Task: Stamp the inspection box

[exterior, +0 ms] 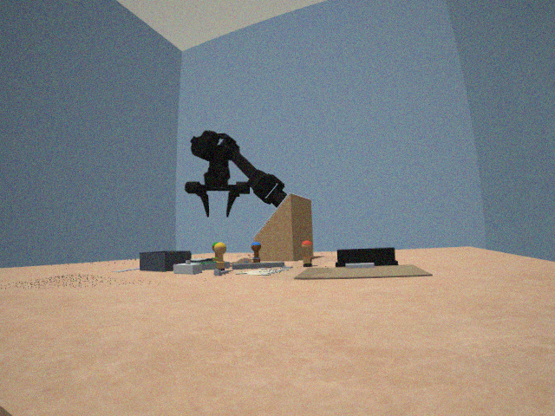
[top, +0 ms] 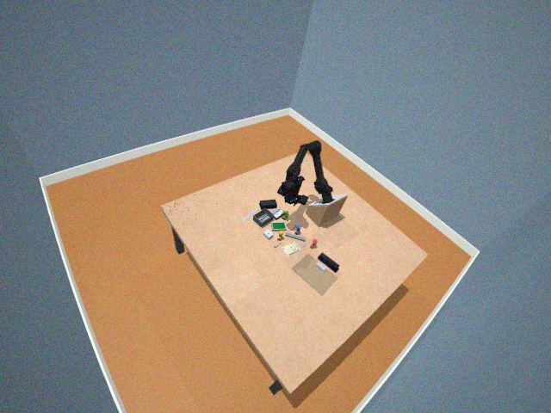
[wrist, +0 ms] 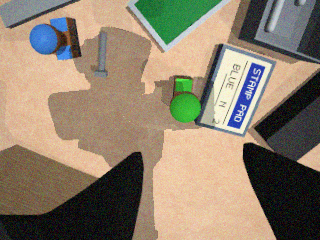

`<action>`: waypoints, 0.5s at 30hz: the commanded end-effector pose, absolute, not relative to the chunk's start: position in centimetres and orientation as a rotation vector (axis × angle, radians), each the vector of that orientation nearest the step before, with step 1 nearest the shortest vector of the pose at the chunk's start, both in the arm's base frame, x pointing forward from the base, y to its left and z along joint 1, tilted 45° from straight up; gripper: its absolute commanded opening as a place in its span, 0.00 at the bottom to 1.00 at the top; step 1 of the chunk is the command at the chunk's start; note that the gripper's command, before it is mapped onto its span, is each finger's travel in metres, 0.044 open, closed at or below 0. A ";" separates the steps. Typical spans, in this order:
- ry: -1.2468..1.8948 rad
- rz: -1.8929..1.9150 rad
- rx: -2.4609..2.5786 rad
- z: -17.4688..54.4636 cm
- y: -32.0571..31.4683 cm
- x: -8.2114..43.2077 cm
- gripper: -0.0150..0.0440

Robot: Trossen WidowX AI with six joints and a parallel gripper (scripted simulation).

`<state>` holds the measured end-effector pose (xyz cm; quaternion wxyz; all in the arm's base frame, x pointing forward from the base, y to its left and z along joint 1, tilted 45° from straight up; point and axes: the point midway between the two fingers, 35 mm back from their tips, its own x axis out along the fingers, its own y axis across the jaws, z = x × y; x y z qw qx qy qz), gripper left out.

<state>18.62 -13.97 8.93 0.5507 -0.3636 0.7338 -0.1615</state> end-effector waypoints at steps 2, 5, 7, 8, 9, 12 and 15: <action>1.731 -0.393 -0.861 9.3 -13.9 18.7 0.70; 1.731 -0.393 -0.861 9.3 -13.9 18.7 0.70; 1.731 -0.393 -0.861 9.3 -13.9 18.7 0.70; 1.731 -0.393 -0.861 9.3 -13.9 18.7 0.70; 1.734 -0.385 -0.861 9.2 -13.9 18.7 0.70; 1.734 -0.385 -0.861 9.2 -13.9 18.7 0.70; 1.734 -0.385 -0.861 9.2 -13.9 18.7 0.70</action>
